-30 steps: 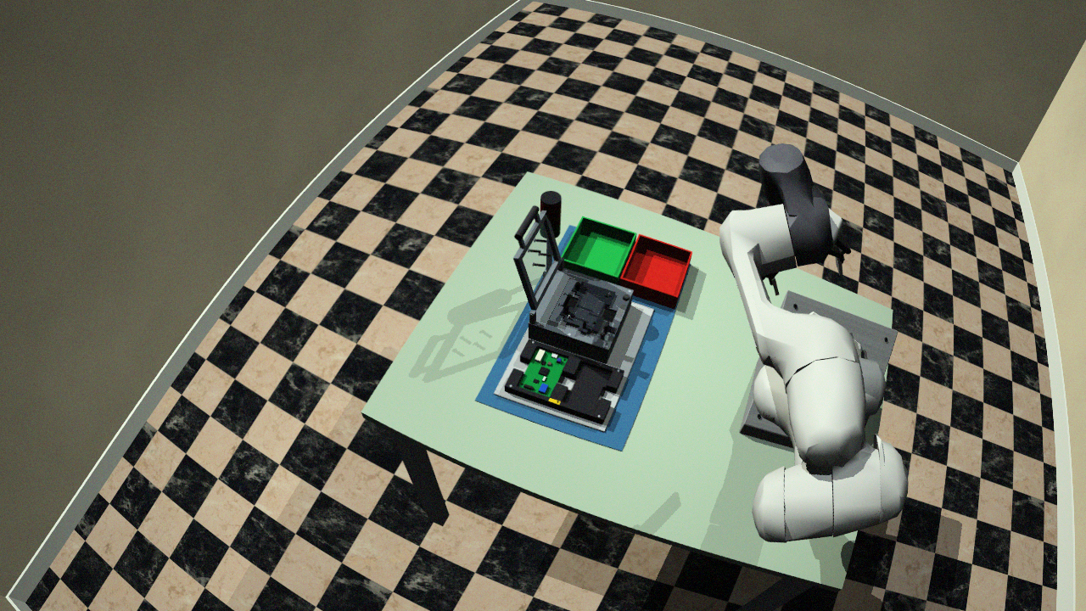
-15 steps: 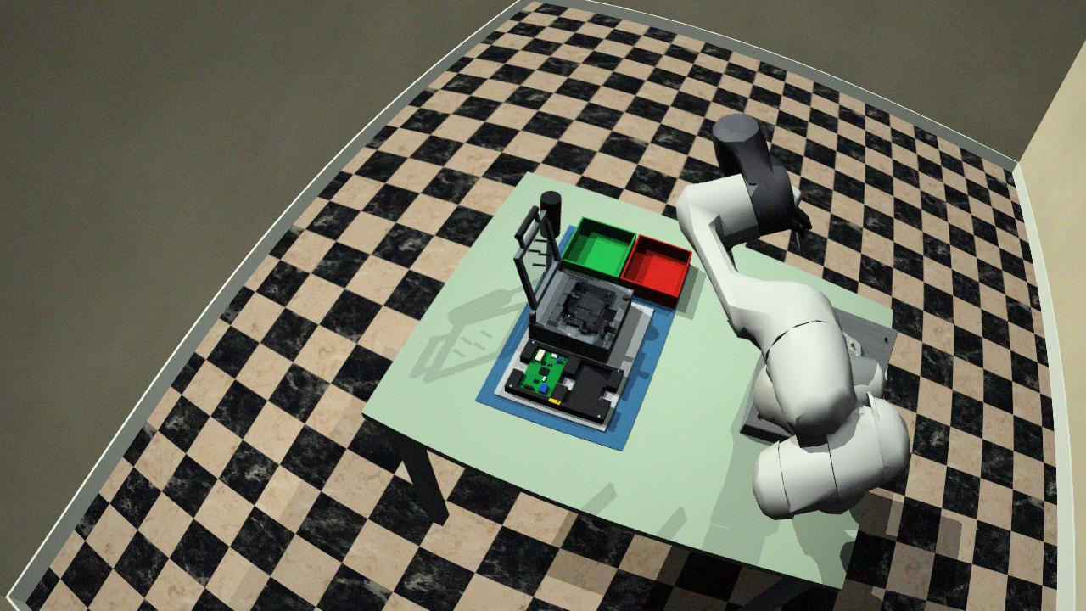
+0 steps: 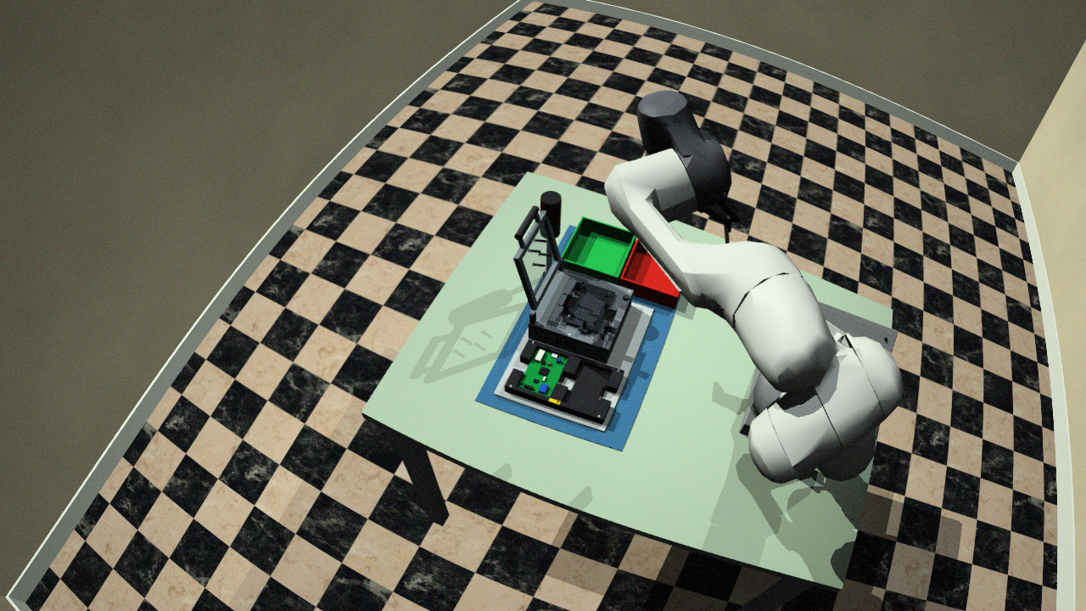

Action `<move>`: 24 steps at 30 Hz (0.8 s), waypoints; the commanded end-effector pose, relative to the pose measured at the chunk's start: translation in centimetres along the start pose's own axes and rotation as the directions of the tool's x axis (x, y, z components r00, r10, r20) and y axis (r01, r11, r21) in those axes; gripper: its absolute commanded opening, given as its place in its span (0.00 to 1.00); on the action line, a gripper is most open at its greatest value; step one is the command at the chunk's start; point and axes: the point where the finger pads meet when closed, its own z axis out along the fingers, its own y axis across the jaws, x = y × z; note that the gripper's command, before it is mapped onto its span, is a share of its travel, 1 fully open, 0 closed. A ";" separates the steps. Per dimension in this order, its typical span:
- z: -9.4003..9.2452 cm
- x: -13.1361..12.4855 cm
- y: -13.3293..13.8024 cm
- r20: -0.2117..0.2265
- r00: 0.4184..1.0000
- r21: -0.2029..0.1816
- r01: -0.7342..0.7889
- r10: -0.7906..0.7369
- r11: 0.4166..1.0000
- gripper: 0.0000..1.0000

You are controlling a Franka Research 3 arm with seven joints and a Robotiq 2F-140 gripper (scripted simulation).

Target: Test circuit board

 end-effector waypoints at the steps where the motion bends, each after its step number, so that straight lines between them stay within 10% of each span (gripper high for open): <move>1: -0.3 0.2 3.8 -0.024 0.987 -0.040 -0.161 0.160 0.986 1.00; 24: -1.9 5.4 24.7 -0.261 0.923 -0.169 -0.332 0.283 0.928 1.00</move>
